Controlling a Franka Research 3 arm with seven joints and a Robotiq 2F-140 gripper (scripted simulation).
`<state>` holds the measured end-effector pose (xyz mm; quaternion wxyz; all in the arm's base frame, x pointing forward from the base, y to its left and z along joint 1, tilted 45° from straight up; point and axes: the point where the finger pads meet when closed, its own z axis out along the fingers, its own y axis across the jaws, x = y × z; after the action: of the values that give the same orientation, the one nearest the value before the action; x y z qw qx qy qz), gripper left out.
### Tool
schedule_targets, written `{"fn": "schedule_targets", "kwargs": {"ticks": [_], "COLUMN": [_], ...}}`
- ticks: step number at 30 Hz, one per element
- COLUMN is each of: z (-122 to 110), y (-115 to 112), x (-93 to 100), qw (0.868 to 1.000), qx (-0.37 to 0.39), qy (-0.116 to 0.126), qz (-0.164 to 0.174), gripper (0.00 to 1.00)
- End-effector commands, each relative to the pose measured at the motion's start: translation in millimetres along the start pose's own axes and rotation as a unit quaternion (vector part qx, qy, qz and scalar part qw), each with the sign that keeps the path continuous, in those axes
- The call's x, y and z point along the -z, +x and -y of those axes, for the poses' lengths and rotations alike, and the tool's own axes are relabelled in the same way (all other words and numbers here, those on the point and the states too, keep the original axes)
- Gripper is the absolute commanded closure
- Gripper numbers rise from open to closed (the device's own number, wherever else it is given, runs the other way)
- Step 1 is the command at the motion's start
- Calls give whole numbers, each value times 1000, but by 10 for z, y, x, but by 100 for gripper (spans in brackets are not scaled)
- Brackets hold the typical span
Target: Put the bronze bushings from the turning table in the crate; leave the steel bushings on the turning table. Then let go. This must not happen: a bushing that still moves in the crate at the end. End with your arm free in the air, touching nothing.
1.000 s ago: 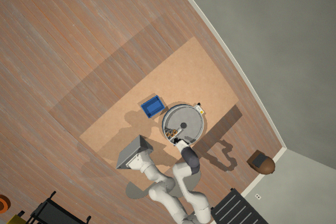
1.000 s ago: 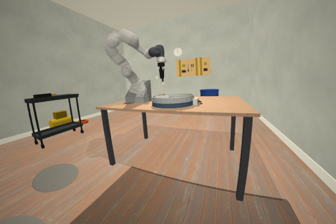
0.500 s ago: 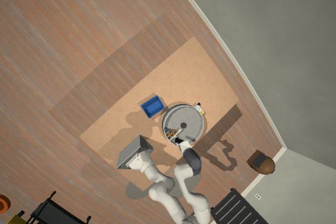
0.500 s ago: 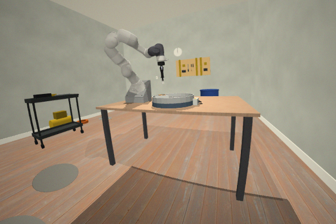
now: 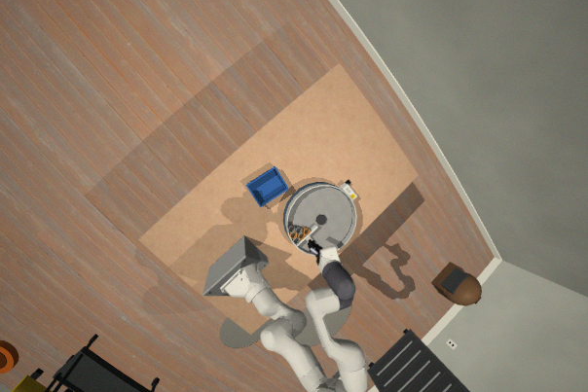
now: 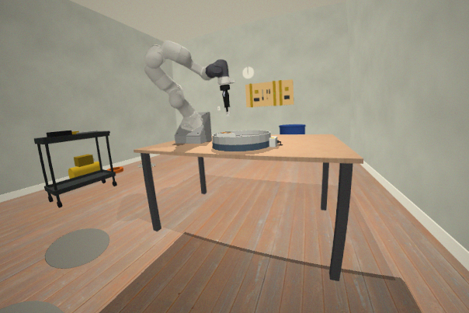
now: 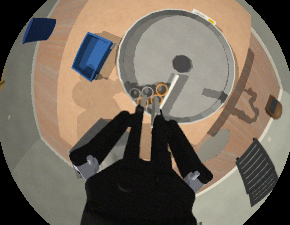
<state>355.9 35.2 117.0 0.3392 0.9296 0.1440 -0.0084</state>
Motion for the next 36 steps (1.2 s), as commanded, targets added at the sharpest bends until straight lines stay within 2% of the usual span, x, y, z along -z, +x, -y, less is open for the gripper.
{"fn": "schedule_targets", "kwargs": {"ticks": [1, 16, 18, 33, 35, 36], "z": [19, 5, 5, -21, -21, -26], "y": [1, 63, 63, 123, 123, 132], "x": [6, 85, 85, 151, 151, 160], "qw": [998, 978, 978, 940, 940, 932], "qx": [-68, -206, -206, -339, -339, -360], "qy": [0, 14, 14, 26, 26, 28], "qz": [-4, -14, -14, -20, -20, -21], "gripper": [90, 90, 90, 90, 90, 90]}}
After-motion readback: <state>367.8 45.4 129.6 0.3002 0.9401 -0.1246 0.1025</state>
